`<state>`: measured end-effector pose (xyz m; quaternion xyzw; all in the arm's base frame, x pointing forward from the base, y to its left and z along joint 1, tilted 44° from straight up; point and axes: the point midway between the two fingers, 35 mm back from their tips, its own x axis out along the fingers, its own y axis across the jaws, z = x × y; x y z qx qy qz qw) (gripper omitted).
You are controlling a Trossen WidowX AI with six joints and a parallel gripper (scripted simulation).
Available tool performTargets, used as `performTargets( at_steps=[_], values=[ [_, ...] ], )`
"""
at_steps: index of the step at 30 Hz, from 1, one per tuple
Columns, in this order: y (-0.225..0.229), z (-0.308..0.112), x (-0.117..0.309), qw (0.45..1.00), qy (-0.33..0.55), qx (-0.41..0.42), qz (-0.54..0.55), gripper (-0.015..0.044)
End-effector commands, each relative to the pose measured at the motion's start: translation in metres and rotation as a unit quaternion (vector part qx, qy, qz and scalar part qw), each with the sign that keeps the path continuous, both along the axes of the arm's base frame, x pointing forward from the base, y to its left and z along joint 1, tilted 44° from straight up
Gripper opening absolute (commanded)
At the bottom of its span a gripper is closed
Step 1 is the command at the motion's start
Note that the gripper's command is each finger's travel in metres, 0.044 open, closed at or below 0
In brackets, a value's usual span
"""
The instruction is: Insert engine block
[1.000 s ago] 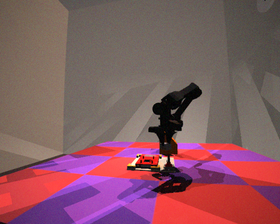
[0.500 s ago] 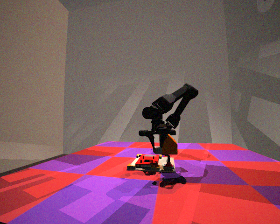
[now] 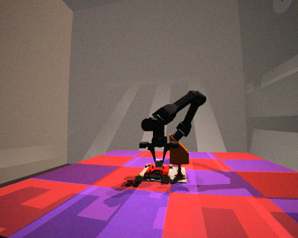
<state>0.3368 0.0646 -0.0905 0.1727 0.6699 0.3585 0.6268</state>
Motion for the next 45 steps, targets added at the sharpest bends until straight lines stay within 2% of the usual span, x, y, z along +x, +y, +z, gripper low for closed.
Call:
performTargets(
  at_steps=[1, 7, 45],
  values=[
    [-0.0042, -0.0073, 0.0028, 1.000, 0.016, -0.006, -0.021, 0.0000],
    [-0.0042, -0.0071, 0.0032, 0.999, 0.026, -0.008, -0.031, 0.0157],
    [-0.0050, -0.0081, 0.0036, 1.000, 0.004, -0.004, -0.009, 0.0158]
  ],
)
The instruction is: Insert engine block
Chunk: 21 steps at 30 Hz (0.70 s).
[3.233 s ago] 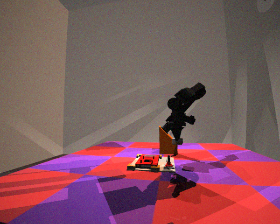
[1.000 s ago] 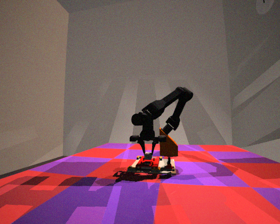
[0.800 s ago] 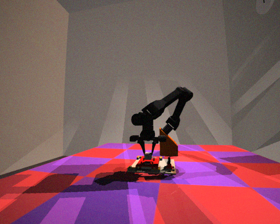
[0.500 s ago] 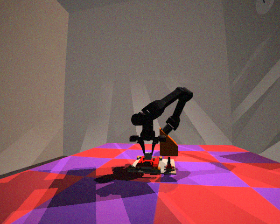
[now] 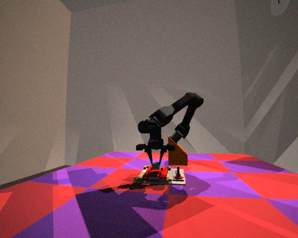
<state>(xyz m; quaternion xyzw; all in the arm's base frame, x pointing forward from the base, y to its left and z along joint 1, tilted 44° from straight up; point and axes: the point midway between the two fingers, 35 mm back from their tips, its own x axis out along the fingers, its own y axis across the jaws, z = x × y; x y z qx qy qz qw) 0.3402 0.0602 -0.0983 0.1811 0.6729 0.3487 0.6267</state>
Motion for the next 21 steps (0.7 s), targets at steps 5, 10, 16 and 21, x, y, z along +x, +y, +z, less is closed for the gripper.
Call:
performTargets(
  at_steps=[5, 10, 16, 21],
  values=[
    [-0.0006, -0.0003, 0.0000, 1.000, 0.019, -0.006, -0.020, 0.0158],
    [0.0000, -0.0010, -0.0003, 0.998, 0.040, -0.011, -0.042, 0.0158],
    [0.0006, -0.0016, -0.0005, 0.999, 0.028, -0.008, -0.030, 0.0158],
    [0.0012, -0.0022, -0.0005, 1.000, -0.015, 0.002, 0.016, 0.0158]
  ],
)
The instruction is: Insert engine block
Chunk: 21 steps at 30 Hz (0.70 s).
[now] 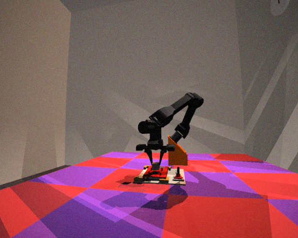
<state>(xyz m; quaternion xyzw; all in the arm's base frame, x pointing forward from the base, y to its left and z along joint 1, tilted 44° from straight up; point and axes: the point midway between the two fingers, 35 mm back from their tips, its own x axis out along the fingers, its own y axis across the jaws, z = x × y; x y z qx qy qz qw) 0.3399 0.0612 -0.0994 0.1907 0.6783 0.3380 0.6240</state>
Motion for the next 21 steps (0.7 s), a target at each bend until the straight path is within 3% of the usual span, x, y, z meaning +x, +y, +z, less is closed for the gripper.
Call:
performTargets(
  at_steps=[1, 21],
  values=[
    [0.0004, -0.0013, -0.0003, 0.999, -0.030, 0.005, 0.032, 0.0158],
    [0.0029, -0.0039, -0.0010, 1.000, 0.002, -0.002, -0.001, 0.0158]
  ],
)
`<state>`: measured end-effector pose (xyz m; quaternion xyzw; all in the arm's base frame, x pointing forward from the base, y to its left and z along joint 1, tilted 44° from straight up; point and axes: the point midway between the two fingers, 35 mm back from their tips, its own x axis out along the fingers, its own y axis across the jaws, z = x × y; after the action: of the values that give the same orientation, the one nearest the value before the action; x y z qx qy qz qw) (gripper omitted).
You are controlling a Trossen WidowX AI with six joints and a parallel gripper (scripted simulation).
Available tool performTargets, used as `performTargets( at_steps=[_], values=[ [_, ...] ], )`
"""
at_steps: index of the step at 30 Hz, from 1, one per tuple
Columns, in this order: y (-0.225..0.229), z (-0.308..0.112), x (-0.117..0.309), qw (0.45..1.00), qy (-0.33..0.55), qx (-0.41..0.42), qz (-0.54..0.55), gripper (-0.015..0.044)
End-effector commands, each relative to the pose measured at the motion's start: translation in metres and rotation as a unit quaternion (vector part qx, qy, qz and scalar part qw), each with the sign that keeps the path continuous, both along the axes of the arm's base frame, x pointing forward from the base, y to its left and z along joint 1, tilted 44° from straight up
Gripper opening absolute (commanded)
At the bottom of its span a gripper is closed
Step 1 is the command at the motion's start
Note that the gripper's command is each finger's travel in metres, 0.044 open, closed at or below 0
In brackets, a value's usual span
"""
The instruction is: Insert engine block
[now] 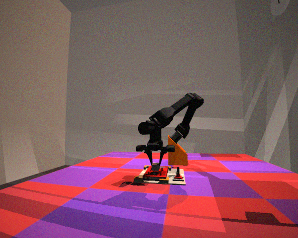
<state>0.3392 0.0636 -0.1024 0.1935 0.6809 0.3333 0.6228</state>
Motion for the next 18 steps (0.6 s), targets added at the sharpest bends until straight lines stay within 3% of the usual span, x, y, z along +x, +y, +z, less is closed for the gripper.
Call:
performTargets(
  at_steps=[1, 18],
  values=[
    [0.0007, -0.0010, -0.0002, 1.000, -0.004, 0.001, 0.004, 0.0158],
    [0.0028, -0.0035, -0.0008, 1.000, -0.005, 0.001, 0.006, 0.0158]
  ],
)
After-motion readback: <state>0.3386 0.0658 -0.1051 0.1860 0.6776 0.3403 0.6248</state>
